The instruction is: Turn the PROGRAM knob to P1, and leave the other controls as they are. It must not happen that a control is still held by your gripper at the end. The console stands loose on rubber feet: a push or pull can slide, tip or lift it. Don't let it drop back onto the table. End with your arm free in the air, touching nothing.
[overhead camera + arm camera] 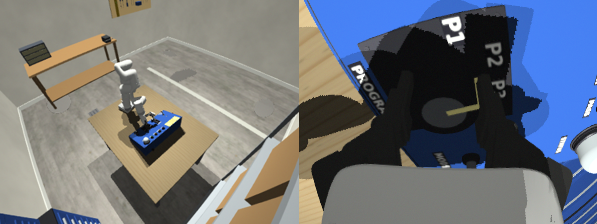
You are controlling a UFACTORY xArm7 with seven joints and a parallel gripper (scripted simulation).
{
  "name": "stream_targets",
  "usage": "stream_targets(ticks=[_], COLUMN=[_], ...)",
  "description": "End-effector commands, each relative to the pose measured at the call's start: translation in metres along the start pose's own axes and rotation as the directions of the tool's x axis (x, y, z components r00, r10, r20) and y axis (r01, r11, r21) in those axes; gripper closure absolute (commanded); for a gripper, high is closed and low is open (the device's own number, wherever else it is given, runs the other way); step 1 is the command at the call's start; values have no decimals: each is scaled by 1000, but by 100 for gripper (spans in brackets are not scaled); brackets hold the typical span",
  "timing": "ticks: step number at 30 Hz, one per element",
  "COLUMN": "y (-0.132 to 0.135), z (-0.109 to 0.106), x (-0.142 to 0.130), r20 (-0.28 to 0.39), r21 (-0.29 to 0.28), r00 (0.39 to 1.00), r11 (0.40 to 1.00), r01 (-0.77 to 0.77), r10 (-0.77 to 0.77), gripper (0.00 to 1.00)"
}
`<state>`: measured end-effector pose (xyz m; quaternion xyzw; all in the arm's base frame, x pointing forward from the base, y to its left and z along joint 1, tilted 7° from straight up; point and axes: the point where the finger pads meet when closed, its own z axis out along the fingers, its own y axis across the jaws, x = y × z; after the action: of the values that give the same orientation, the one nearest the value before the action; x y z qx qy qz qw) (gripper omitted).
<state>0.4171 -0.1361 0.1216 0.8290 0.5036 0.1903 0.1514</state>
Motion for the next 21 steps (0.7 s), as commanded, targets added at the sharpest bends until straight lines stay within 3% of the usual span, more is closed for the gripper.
stream_targets(ticks=[1,10,21], y=[1,1,1], z=[0,0,0], x=[0,0,0], r20=[-15,-12,-7], r21=[-16,-18,-20], r00=[992,953,842], r11=[992,953,842], r01=[128,304,540], r10=[-128,-304,-540], gripper=[100,100,100])
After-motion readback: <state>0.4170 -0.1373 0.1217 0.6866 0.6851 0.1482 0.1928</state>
